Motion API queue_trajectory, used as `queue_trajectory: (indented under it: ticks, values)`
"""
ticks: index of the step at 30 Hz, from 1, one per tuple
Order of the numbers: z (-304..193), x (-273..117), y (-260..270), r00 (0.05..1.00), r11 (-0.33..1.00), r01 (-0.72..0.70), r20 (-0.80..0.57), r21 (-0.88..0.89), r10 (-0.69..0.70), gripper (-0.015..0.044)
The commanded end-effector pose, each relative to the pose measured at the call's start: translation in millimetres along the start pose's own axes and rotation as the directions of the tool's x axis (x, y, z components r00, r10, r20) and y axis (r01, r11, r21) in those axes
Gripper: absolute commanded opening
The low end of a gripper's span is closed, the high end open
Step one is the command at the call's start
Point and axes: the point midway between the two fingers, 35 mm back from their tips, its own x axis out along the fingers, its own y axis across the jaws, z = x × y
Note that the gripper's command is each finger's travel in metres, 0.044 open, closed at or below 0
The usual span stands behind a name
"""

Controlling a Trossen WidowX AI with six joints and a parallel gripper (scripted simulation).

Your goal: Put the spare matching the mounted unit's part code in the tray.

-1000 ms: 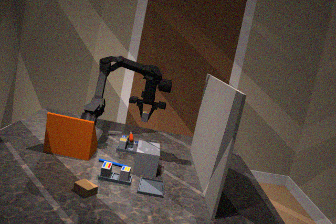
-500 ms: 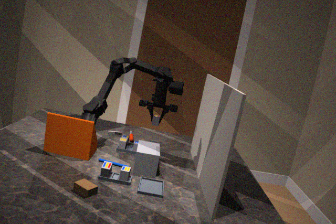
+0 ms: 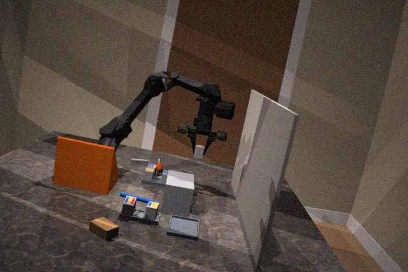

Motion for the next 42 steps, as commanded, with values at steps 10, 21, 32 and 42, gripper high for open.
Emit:
queue_trajectory:
  ticks: [10, 21, 32, 42]
  values:
    - [-81, -2, -23, 1.0, 1.0, -0.001, -0.012, -0.008, 0.001, 0.0]
    - [-150, 3, -26, 1.0, 1.0, -0.01, -0.003, -0.015, 0.01, 0.0]
    - [-218, 13, -16, 1.0, 1.0, -0.017, 0.018, -0.026, 0.017, 0.0]
    - [-263, 24, -3, 0.999, 0.999, -0.019, 0.039, -0.036, 0.02, 0.0]
